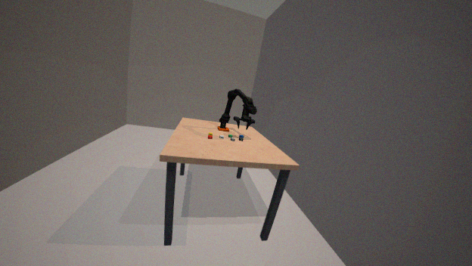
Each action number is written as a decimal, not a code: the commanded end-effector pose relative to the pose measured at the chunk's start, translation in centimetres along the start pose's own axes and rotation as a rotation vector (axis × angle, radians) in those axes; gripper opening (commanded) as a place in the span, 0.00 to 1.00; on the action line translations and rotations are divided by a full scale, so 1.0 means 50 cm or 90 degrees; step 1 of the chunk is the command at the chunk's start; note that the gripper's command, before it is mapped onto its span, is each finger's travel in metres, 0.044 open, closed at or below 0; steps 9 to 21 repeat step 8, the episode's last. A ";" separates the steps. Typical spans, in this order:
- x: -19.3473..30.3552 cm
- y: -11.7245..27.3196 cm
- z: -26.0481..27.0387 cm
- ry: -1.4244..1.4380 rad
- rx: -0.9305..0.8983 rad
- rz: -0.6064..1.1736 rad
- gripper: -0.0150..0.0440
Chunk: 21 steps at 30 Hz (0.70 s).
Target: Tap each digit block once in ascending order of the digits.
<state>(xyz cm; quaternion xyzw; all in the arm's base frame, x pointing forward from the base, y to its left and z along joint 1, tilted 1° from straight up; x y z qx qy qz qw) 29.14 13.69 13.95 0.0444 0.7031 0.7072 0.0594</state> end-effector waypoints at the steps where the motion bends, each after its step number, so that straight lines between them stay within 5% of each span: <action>1: 0.089 0.043 0.094 -0.002 -0.006 0.004 0.93; 21: 0.127 0.058 0.123 -0.002 -0.007 0.005 0.93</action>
Point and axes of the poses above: the point midway between the two fingers, 35 mm back from their tips, its own y axis back along the fingers, its own z axis across the jaws, x = y × z, the point moved 2 cm from there along y, back along the fingers, and after that the axes turned 10 degrees about -y, right-handed, at the moved point
